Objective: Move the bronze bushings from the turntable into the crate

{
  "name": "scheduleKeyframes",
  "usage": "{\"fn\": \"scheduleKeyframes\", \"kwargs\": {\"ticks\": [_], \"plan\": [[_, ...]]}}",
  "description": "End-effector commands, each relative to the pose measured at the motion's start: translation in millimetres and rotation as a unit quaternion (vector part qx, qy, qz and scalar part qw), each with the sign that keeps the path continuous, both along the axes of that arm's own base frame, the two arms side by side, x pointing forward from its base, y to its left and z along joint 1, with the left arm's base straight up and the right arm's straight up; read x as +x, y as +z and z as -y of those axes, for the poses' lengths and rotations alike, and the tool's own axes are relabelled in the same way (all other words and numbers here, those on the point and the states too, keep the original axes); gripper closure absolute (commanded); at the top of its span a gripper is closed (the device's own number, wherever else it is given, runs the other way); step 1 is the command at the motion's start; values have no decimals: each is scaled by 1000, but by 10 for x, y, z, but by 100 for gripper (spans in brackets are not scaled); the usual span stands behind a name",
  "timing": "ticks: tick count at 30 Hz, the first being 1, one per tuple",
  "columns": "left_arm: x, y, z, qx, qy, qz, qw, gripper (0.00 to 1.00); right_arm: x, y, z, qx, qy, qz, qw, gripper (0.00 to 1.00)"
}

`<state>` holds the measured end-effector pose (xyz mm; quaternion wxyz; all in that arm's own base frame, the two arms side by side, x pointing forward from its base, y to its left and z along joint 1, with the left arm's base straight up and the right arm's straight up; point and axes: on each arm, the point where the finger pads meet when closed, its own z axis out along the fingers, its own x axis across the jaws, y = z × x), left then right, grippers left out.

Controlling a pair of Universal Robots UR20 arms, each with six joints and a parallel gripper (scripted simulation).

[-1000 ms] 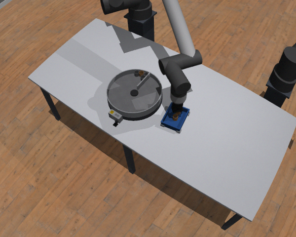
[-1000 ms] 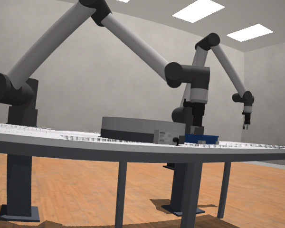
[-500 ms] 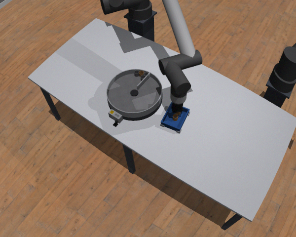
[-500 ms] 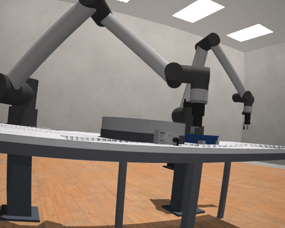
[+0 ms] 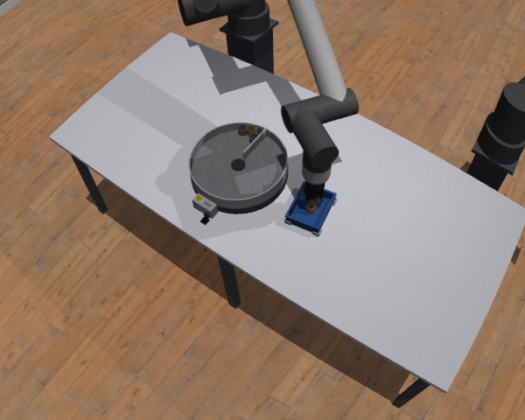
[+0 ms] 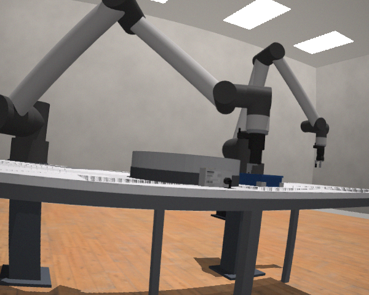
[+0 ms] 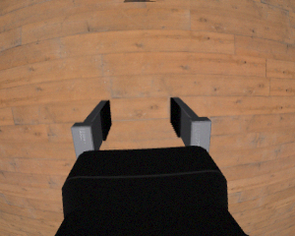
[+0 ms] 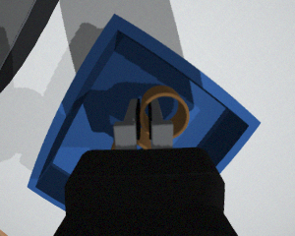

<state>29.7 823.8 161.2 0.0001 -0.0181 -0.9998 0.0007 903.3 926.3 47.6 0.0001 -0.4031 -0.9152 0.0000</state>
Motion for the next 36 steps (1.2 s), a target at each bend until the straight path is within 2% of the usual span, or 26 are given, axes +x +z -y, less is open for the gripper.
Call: {"fn": "scheduleKeyframes", "kwargs": {"ticks": [1,36], "plan": [[1,7,-6,1,0,0,1000,0,4,13,-5,1,0,0,1000,100],[1,7,-6,1,0,0,1000,0,4,-45,-5,1,0,0,1000,100]]}}
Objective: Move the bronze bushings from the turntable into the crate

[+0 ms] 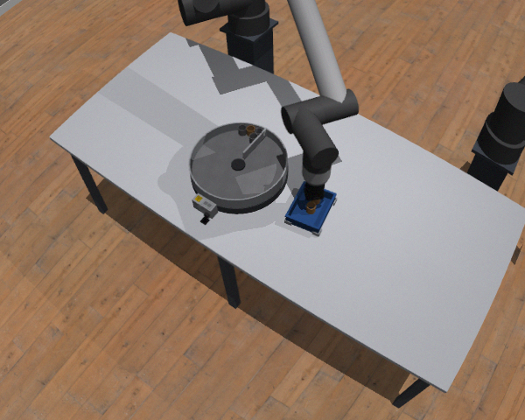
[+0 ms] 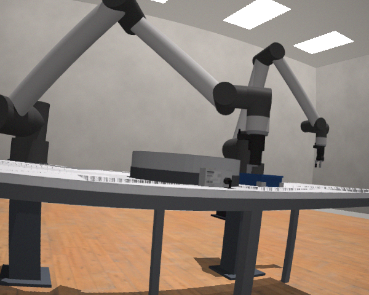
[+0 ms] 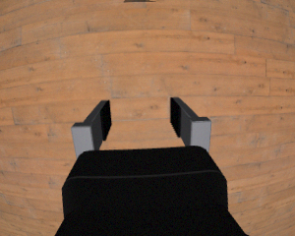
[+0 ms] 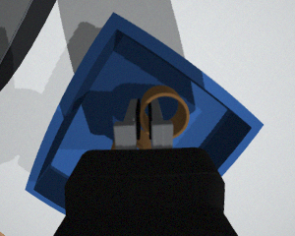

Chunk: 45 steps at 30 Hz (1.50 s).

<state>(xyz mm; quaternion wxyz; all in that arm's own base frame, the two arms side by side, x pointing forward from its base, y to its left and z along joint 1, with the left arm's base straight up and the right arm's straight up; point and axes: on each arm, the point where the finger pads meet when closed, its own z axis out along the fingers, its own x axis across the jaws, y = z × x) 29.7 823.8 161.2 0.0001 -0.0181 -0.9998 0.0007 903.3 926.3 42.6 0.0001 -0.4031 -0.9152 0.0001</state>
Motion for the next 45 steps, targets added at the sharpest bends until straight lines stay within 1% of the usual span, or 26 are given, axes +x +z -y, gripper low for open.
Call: {"fn": "scheduleKeyframes", "kwargs": {"ticks": [1,41,42,45], "plan": [[1,7,-6,1,0,0,1000,0,3,4,-5,1,0,0,1000,100],[1,7,-6,1,0,0,1000,0,3,3,-5,1,0,0,1000,100],[1,7,-6,1,0,0,1000,0,3,3,-5,1,0,0,1000,62],[1,7,-6,1,0,0,1000,0,3,3,-5,1,0,0,1000,62]]}}
